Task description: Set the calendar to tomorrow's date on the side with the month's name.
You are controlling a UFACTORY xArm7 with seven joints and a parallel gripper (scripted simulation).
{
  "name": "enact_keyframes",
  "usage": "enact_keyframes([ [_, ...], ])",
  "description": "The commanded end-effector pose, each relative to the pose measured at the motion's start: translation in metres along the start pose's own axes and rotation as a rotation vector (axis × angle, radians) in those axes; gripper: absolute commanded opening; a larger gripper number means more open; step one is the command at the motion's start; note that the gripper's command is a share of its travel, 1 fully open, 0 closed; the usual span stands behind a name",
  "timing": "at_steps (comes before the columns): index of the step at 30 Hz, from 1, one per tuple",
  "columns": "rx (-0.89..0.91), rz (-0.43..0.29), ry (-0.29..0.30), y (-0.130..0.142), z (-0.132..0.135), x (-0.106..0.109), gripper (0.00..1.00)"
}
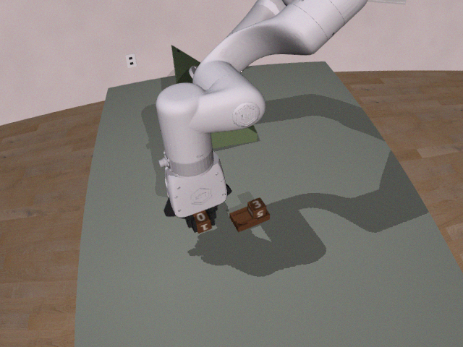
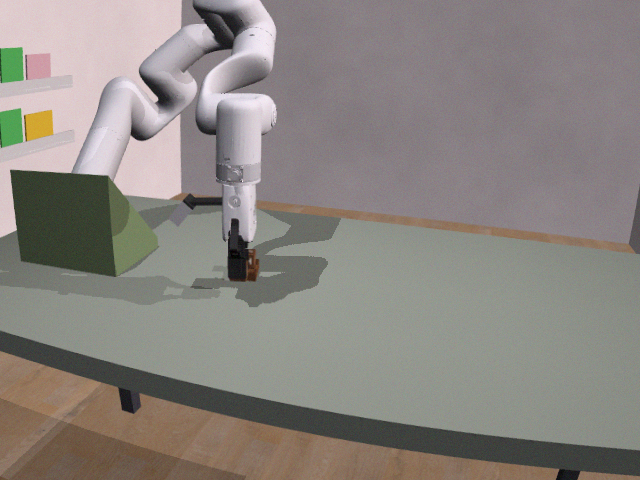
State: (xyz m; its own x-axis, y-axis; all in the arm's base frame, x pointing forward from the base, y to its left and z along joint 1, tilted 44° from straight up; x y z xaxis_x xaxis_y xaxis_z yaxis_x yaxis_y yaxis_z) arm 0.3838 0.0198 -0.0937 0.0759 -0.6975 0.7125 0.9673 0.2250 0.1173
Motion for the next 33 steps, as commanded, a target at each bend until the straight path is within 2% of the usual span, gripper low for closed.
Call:
enact_keyframes([
  [1, 0.000, -0.005, -0.004, 0.0019, -0.0023, -0.0172, 0.27],
  [6, 0.000, -0.005, -0.004, 0.0019, -0.0024, -0.0259, 0.27],
  [33, 0.000, -0.005, -0.004, 0.0019, -0.0024, -0.0270, 0.27],
])
Point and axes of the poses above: the point where the finger pads meet when closed, its own x axis back along the fingers, its own z axis across the jaws, y = z × x, the point moved 1 cm from there along x, back along the fingers, and after that the axes turned 3 degrees about -x, right-handed, at the moved point
